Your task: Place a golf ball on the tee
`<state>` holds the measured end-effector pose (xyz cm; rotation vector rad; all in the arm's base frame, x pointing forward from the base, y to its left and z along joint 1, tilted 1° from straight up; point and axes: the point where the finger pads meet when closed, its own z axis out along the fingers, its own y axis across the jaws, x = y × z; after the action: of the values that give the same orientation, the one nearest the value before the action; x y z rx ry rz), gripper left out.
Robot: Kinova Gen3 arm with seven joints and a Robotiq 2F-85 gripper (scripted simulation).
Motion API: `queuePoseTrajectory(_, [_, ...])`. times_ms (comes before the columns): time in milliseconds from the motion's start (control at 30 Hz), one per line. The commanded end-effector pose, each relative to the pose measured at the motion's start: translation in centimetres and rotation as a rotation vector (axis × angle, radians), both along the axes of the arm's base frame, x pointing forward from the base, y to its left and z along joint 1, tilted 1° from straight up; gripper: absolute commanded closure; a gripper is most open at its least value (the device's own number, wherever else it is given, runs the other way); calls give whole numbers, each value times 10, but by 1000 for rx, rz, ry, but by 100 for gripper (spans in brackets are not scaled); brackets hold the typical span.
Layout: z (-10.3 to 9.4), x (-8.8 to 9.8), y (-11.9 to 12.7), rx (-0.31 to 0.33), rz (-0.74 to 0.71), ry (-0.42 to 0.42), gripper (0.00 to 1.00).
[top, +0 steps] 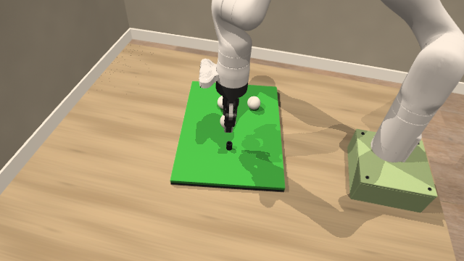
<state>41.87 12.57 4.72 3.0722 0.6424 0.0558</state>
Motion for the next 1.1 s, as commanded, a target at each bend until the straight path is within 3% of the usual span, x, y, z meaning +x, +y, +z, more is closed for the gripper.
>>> queuePoseTrajectory(0, [-24, -7, 5, 3, 11, 24, 100])
queuePoseTrajectory(167, [-43, -8, 5, 3, 12, 24, 100])
queuePoseTrajectory(1067, [-58, -8, 5, 3, 13, 25, 100])
